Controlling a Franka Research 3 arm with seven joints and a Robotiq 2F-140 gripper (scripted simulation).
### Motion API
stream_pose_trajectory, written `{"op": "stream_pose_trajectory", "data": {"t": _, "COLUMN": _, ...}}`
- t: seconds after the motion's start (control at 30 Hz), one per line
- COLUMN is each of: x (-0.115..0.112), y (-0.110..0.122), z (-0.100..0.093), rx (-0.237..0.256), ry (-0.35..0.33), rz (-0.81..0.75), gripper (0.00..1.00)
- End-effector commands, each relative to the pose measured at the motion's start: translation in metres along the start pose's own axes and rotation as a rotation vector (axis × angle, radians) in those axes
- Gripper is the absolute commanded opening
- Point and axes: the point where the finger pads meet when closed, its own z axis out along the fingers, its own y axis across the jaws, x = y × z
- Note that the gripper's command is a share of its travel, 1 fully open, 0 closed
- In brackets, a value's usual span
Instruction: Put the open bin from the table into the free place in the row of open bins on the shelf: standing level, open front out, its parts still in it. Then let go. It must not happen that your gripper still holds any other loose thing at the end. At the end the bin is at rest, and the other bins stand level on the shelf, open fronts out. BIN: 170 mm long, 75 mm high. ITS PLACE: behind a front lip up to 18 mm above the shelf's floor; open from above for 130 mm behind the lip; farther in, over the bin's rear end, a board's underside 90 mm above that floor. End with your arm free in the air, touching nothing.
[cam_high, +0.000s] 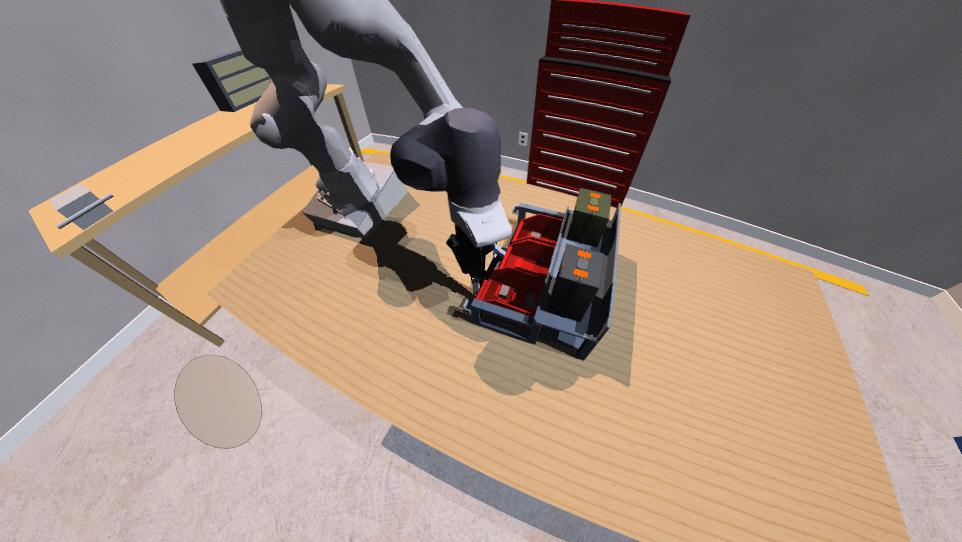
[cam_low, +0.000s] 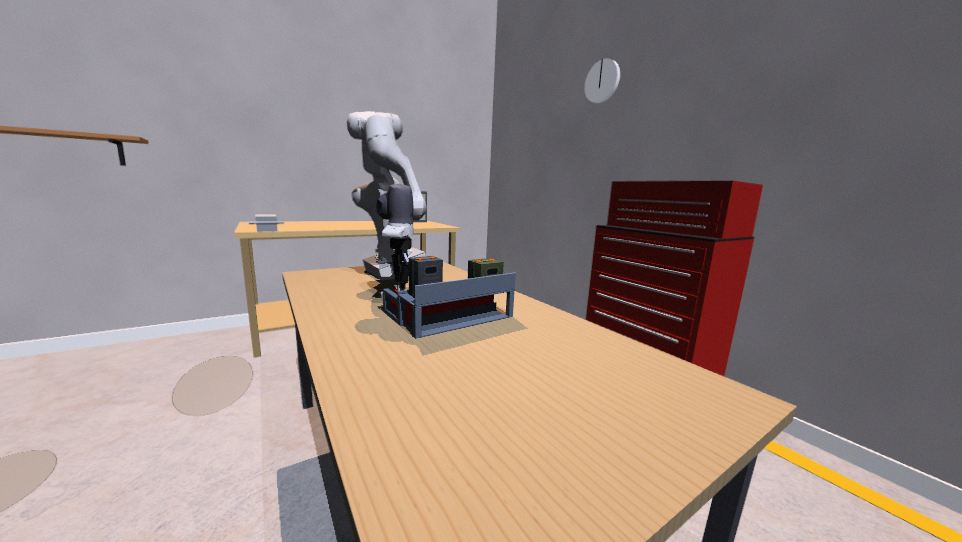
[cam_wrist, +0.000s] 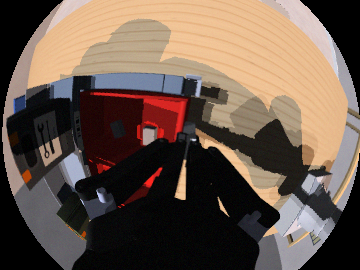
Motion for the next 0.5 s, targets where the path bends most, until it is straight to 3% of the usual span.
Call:
{"op": "stream_pose_trajectory", "data": {"t": 0.0, "x": 0.0001, "y": -0.0014, "z": -0.0001, "rx": -0.001, "ry": -0.001, "rz": -0.004, "gripper": 0.00}}
{"op": "stream_pose_trajectory", "data": {"t": 0.47, "x": 0.0001, "y": -0.0096, "z": -0.0001, "rx": -0.001, "ry": -0.001, "rz": -0.004, "gripper": 0.00}}
